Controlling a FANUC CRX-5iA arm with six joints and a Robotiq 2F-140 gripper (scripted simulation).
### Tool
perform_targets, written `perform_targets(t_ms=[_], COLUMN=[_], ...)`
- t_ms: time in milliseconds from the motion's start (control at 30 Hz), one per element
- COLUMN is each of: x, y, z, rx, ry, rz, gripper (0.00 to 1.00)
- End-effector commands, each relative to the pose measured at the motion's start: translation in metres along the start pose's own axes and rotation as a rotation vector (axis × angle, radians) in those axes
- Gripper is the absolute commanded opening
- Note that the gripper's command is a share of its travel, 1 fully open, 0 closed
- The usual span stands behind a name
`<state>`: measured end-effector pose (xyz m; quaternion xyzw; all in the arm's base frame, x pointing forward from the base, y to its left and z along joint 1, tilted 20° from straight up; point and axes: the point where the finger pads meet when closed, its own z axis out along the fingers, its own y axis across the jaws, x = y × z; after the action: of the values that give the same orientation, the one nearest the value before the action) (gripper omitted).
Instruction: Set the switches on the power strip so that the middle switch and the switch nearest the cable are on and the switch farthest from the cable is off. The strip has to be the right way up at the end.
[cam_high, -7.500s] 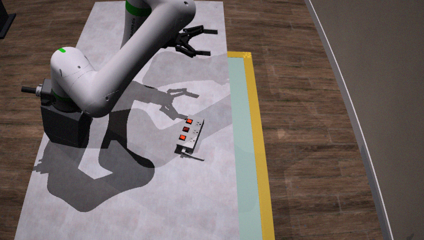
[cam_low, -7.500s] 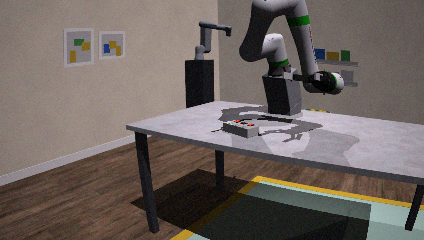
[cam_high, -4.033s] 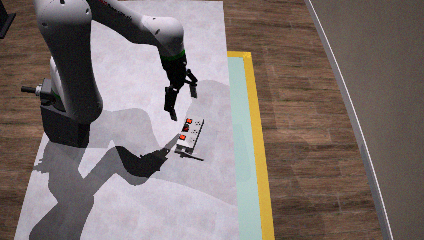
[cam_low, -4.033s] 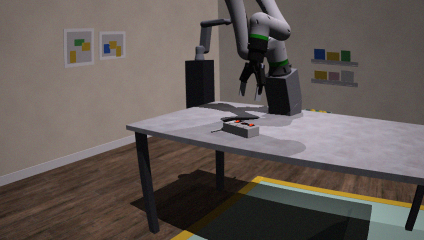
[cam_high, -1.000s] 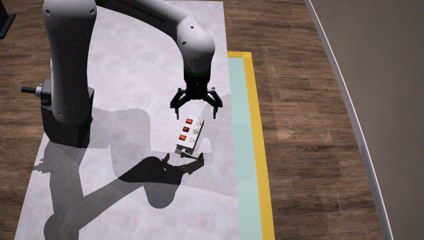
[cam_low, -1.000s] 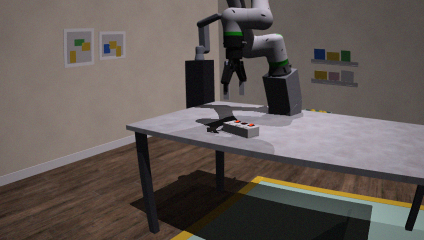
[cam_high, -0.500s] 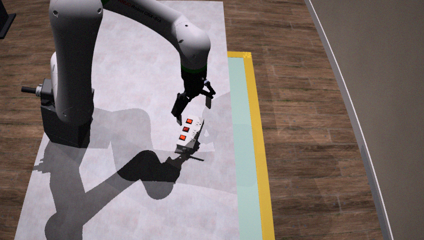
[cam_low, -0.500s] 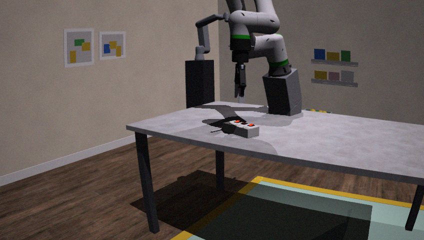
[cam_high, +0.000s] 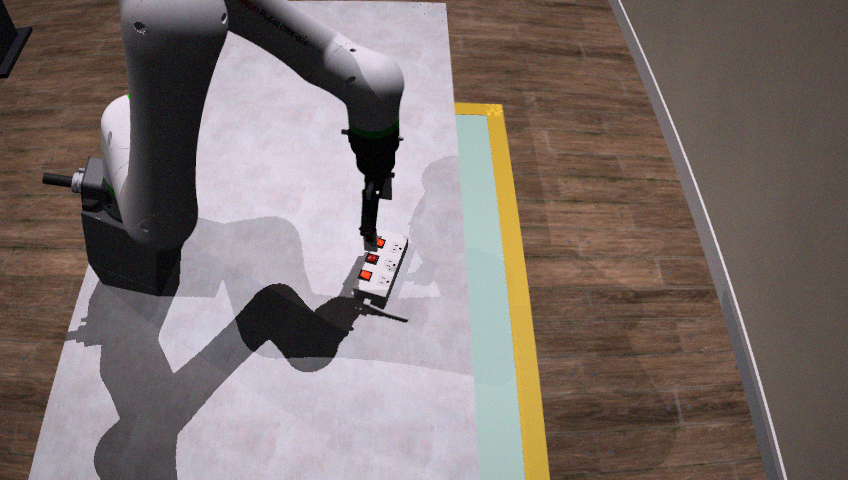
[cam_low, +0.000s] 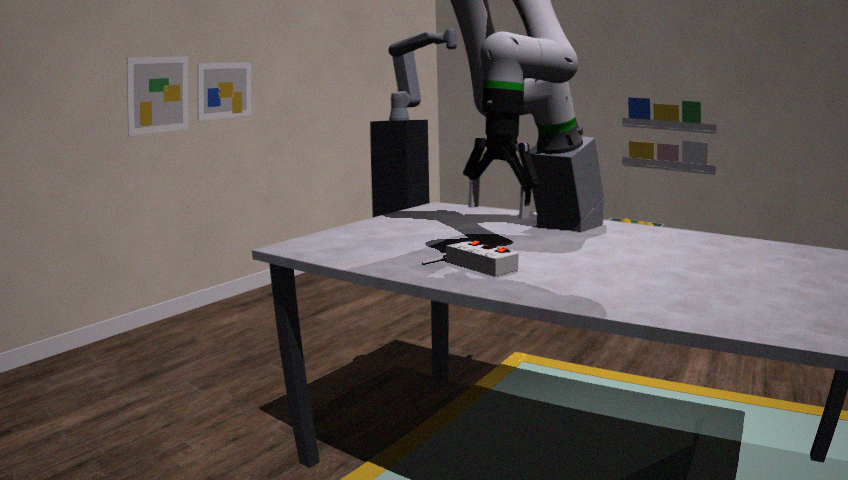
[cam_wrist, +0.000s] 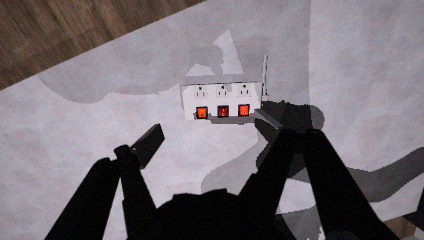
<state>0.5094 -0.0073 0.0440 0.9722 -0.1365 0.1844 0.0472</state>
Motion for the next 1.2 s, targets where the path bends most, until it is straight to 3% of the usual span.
perform_targets(t_ms=[0,333,400,433,700,867,1167], x=[-0.0068,-0.0116,-0.0116,-0.0116,-0.0116,-0.0116,-0.0116], y=[-0.0080,-0.0130,-0.0130,-0.0130,-0.0130,-0.0130,-0.0130], z=[0.0053,0.0084,0.0084,0.0084,0.0084,0.0084,0.0084], rx=[0.015,0.008,0.008,0.008,0.023,0.065,0.068], ry=[-0.001,0.020,0.020,0.024,0.025,0.004,0.003], rz=[-0.279,-0.768,-0.768,-0.906,-1.250,-1.452,-1.459], gripper=[1.00,1.00,1.00,0.00,0.00,0.00,0.00])
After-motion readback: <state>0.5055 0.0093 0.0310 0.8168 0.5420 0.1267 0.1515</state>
